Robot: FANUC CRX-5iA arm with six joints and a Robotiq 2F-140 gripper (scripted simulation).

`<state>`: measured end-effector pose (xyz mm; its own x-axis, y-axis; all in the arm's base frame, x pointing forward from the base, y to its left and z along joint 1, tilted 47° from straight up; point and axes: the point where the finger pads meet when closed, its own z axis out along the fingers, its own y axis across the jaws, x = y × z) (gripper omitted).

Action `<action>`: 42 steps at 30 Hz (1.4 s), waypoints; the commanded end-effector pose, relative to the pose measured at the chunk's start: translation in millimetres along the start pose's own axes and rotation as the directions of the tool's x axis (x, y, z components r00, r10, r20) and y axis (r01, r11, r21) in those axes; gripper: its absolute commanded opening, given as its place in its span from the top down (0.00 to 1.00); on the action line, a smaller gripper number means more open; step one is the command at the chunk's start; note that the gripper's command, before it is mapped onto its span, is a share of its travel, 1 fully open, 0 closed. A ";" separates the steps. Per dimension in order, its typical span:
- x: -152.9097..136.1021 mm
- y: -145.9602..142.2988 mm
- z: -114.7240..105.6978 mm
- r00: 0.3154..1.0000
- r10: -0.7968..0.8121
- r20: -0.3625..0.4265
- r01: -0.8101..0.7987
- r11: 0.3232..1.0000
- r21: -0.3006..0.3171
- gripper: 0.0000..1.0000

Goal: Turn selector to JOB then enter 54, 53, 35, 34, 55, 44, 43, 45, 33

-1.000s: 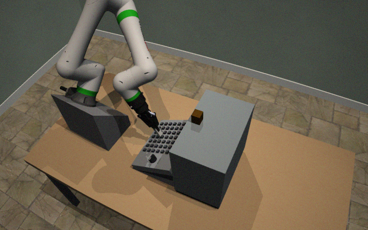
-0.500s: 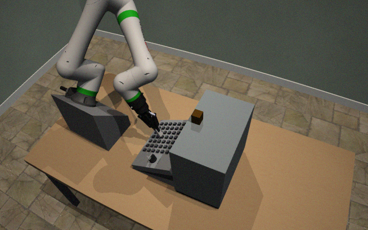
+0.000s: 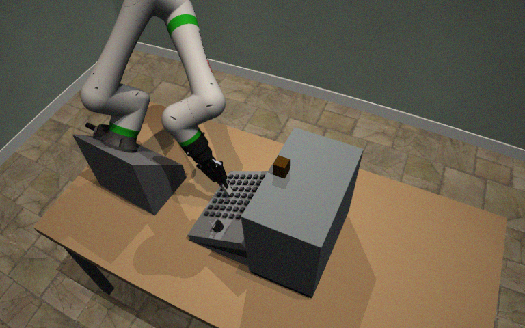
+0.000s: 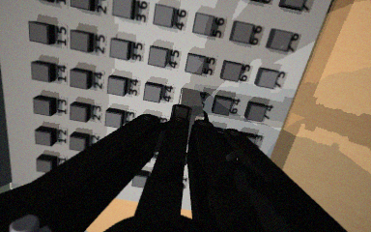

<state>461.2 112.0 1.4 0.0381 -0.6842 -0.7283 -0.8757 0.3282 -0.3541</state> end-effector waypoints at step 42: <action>0.2 -0.3 13.8 1.000 0.000 0.000 0.000 1.000 0.000 1.00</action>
<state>467.8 121.0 -6.6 0.0385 -0.6843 -0.7282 -0.8758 0.3278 -0.3544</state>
